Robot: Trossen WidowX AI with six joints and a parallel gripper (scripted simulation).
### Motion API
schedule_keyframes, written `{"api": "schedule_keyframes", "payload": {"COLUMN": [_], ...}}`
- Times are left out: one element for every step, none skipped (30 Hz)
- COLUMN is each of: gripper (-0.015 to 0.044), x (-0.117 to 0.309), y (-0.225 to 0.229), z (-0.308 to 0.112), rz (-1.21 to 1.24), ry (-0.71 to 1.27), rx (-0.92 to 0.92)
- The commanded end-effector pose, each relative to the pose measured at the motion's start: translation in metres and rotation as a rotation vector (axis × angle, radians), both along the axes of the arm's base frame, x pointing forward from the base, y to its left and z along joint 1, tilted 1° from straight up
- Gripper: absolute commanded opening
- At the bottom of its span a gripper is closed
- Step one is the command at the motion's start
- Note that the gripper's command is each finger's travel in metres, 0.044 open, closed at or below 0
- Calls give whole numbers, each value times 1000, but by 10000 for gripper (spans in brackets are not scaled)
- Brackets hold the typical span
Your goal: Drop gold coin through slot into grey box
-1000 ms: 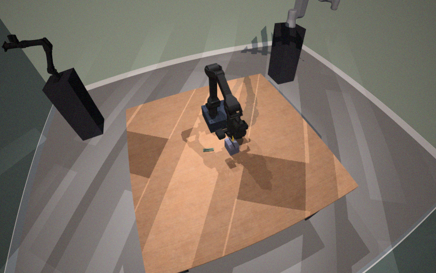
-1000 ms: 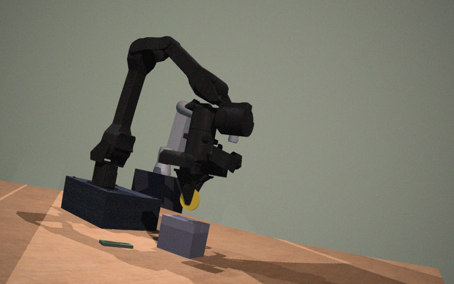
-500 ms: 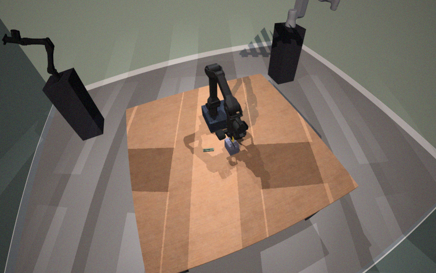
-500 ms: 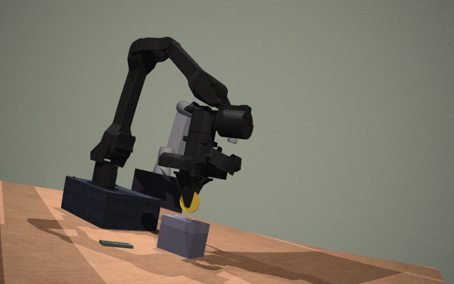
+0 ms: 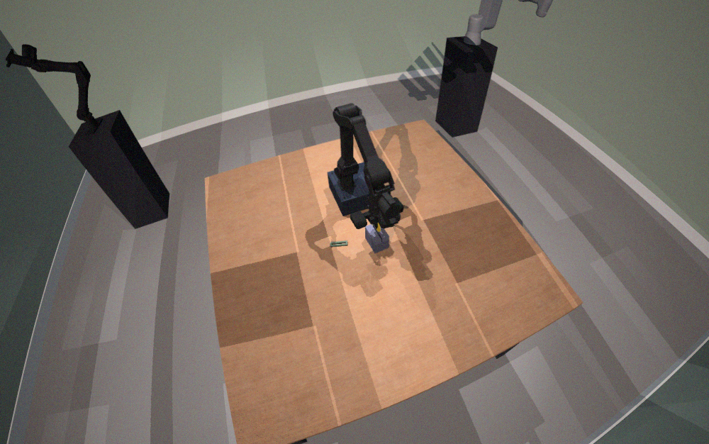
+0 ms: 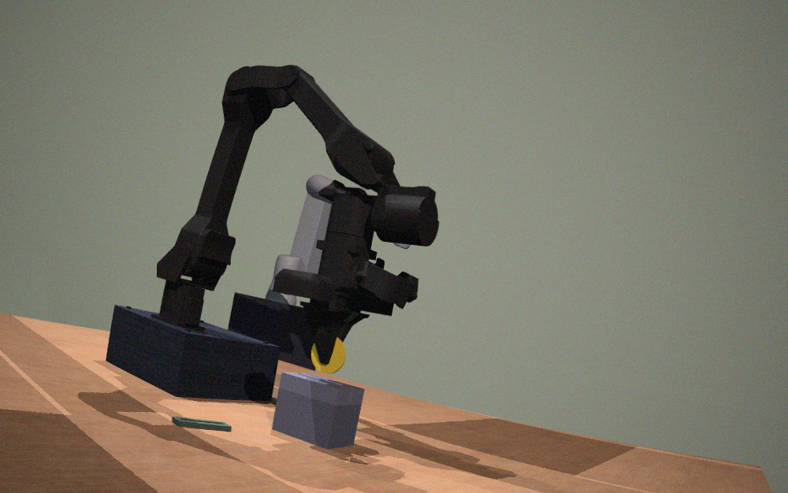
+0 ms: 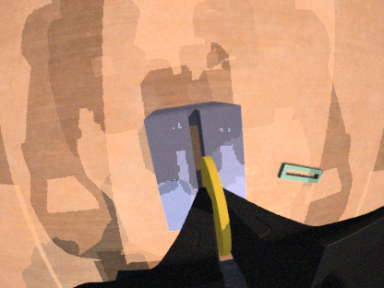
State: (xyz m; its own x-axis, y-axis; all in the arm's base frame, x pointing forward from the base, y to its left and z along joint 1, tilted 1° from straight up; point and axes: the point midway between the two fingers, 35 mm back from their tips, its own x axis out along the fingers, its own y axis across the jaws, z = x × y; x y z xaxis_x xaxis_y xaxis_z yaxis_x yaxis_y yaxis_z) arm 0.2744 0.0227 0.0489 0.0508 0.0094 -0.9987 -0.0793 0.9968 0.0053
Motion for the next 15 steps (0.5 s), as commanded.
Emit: {"api": "schedule_keyframes", "payload": {"gripper": [0,0,0,0,0,0,0,0,0,0,0,0,0,0,0], "x": [0,0,0,0,0,0,0,0,0,0,0,0,0,0,0], "y": [0,0,0,0,0,0,0,0,0,0,0,0,0,0,0], "z": [-3,-3,-4,-4,-4,-5,-5,-5,-6,-6,-6,-7,-7,-7,-8], "rz": [3,3,3,4,4,4,4,5,5,5,5,5,5,5,5], "ry": [4,4,4,4,4,4,4,4,4,4,4,4,4,4,4], "rx": [0,0,0,0,0,0,0,0,0,0,0,0,0,0,0]}}
